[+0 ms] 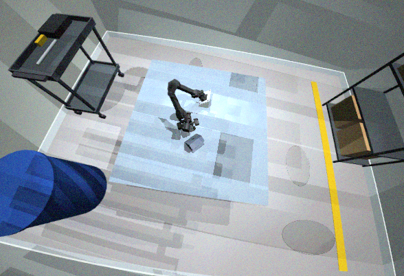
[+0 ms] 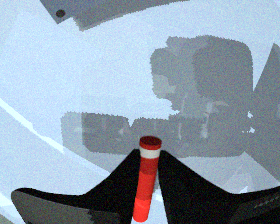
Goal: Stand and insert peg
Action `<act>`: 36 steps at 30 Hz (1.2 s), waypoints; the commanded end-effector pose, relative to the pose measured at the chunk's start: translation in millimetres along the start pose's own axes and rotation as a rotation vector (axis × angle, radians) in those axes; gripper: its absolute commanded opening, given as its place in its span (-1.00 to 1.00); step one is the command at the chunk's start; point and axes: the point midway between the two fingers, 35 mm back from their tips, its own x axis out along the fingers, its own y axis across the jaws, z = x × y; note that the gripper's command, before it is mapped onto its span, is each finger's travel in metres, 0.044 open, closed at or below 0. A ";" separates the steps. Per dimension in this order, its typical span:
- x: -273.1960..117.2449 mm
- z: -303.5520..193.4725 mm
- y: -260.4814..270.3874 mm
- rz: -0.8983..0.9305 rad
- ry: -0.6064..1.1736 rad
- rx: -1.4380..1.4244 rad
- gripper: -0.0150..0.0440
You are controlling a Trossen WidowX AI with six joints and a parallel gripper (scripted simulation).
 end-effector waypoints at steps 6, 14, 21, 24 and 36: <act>-6.3 -3.7 0.0 0.003 -0.088 0.001 -0.32; -10.7 -6.7 0.0 0.003 -0.157 0.000 -0.32; -14.4 -9.5 0.0 0.003 -0.218 0.000 -0.32; -15.9 -10.9 0.0 0.003 -0.244 0.000 -0.32; -21.7 -16.5 0.0 0.004 -0.348 -0.001 -0.32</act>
